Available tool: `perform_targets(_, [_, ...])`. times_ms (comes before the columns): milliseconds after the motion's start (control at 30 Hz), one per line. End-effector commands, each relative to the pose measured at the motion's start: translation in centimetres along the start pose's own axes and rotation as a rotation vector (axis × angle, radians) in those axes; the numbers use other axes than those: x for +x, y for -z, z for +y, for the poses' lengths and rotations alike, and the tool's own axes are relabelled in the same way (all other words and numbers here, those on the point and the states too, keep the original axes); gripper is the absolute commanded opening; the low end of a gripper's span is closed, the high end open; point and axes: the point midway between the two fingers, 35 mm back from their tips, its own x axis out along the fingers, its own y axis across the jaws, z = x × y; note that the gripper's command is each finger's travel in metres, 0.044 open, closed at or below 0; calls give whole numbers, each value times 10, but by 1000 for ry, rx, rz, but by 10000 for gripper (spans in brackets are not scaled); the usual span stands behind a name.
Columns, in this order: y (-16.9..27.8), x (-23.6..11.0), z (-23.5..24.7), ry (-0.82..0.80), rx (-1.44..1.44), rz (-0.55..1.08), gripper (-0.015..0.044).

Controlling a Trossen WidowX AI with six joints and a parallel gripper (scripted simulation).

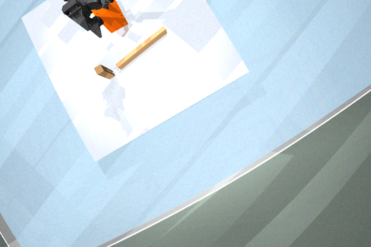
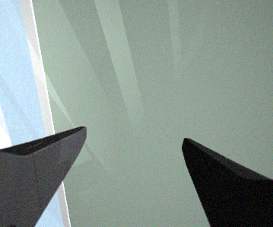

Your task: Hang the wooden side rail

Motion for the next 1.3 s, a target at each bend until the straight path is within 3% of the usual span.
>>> perform_targets(0, [2, 0, 2, -2, -5, 3, 426])
perform_targets(333, [81, 15, 110, -187, -328, 133, 440])
perform_targets(633, [134, -2, 233, -476, -655, 155, 440])
perform_targets(867, [155, -38, 330, -745, -905, 60, 440])
perform_targets(1067, [157, -85, 407, -979, -1101, -120, 440])
perform_targets(1267, [156, -99, 425, -1033, -1145, -179, 440])
